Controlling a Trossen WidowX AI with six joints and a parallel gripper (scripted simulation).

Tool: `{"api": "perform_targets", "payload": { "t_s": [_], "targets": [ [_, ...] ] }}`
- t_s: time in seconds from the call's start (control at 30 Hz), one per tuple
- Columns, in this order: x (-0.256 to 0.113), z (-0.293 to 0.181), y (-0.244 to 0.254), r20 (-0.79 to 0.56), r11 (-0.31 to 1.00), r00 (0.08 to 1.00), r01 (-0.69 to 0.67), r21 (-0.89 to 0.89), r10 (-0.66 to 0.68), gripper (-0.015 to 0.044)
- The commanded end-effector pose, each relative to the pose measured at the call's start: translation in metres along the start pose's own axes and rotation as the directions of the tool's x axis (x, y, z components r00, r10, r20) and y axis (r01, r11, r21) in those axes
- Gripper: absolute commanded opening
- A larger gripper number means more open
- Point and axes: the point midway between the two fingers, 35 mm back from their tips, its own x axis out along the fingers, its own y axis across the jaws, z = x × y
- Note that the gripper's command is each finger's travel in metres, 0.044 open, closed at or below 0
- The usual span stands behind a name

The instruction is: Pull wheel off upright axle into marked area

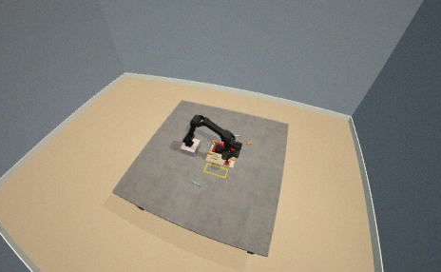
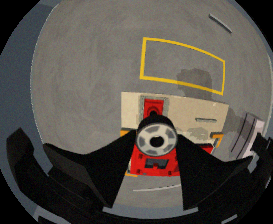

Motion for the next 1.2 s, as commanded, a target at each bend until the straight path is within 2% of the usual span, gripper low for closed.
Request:
{"api": "perform_targets", "payload": {
  "t_s": [0.0,0.03,0.93,1.17],
  "targets": [
    [-0.012,0.000,0.000,-0.004,1.000,1.000,-0.004,0.005,0.004,0.0000],
    [-0.003,0.001,0.000,0.000,1.000,1.000,-0.004,0.000,0.004,0.0000],
    [-0.011,0.090,-0.061,0.005,1.000,1.000,0.002,0.004,-0.002,0.0000],
    [-0.008,0.094,-0.065,0.006,1.000,1.000,0.002,0.004,-0.002,0.0000]
  ]
}}
